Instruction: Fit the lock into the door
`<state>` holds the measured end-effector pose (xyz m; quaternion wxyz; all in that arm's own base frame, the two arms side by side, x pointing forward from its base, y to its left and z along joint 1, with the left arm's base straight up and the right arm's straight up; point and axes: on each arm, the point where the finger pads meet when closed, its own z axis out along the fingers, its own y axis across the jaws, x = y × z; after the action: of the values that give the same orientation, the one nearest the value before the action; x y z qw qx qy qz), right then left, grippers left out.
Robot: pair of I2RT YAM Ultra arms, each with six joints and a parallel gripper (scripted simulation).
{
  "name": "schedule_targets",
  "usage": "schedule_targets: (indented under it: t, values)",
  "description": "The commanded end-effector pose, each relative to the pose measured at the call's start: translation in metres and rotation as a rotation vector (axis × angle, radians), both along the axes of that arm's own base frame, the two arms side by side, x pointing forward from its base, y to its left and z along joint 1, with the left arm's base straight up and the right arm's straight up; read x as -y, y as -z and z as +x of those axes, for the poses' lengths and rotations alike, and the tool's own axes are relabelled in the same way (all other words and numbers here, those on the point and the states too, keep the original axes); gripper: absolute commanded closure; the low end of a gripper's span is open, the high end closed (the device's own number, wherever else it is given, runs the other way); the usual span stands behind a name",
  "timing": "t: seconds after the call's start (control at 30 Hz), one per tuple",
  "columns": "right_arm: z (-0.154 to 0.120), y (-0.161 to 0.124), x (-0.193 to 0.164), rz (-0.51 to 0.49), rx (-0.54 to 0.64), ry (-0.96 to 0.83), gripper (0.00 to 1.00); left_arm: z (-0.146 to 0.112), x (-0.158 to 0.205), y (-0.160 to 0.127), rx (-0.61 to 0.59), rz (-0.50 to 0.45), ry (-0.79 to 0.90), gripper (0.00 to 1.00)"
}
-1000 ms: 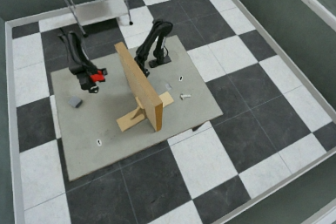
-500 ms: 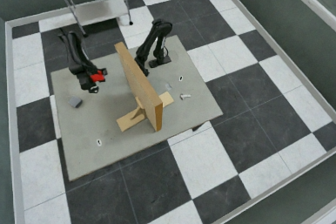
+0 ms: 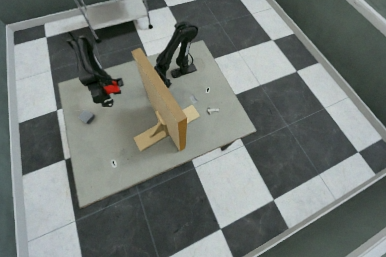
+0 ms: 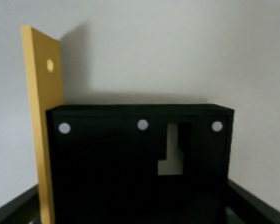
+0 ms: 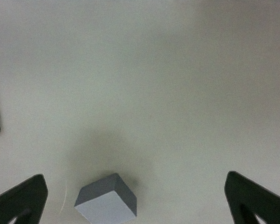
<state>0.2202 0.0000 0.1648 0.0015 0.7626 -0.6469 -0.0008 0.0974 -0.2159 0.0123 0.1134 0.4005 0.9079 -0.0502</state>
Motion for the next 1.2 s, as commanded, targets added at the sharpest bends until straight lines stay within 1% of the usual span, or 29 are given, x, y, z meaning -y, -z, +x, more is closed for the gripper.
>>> schedule_targets:
  t: [0.0, 0.03, 0.2, 0.27, 0.63, 0.7, 0.8, 0.83, 1.1, 1.17]
  values:
    - [0.001, -0.007, -0.001, 0.001, 0.011, -0.005, 0.0, 0.004, 0.012, -0.019, 0.024, -0.038, 0.016, 0.24]
    - [0.001, -0.007, -0.001, 0.001, 0.011, -0.005, 0.0, 0.004, 0.014, -0.028, 0.024, -0.038, 0.016, 0.24]
    - [0.001, -0.007, -0.001, 0.001, 0.011, -0.005, 0.0, 0.003, 0.011, -0.094, 0.024, -0.038, 0.016, 0.24]
    - [0.001, -0.007, -0.001, 0.001, 0.011, -0.005, 0.0, 0.002, 0.007, -0.11, 0.024, -0.038, 0.015, 0.24]
    - [0.001, -0.007, -0.001, 0.001, 0.011, -0.005, 0.0, 0.002, 0.007, -0.108, 0.017, -0.021, 0.015, 0.24]
    - [0.001, -0.007, -0.001, 0.001, 0.011, -0.005, 0.0, 0.002, 0.007, -0.112, 0.011, -0.004, 0.015, 0.24]
    - [0.001, -0.007, -0.001, 0.001, 0.011, -0.005, 0.0, 0.001, 0.006, -0.15, 0.017, -0.021, 0.015, 0.24]
    - [0.001, -0.007, -0.001, 0.001, 0.011, -0.005, 0.0, 0.001, 0.006, -0.156, 0.017, -0.021, 0.015, 0.24]
    - [0.001, -0.007, -0.001, 0.001, 0.011, -0.005, 0.0, 0.001, 0.006, -0.158, 0.017, -0.021, 0.015, 0.24]
    - [0.001, -0.007, -0.001, 0.001, 0.011, -0.005, 0.0, 0.004, 0.003, -0.156, 0.002, -0.02, -0.02, 0.24]
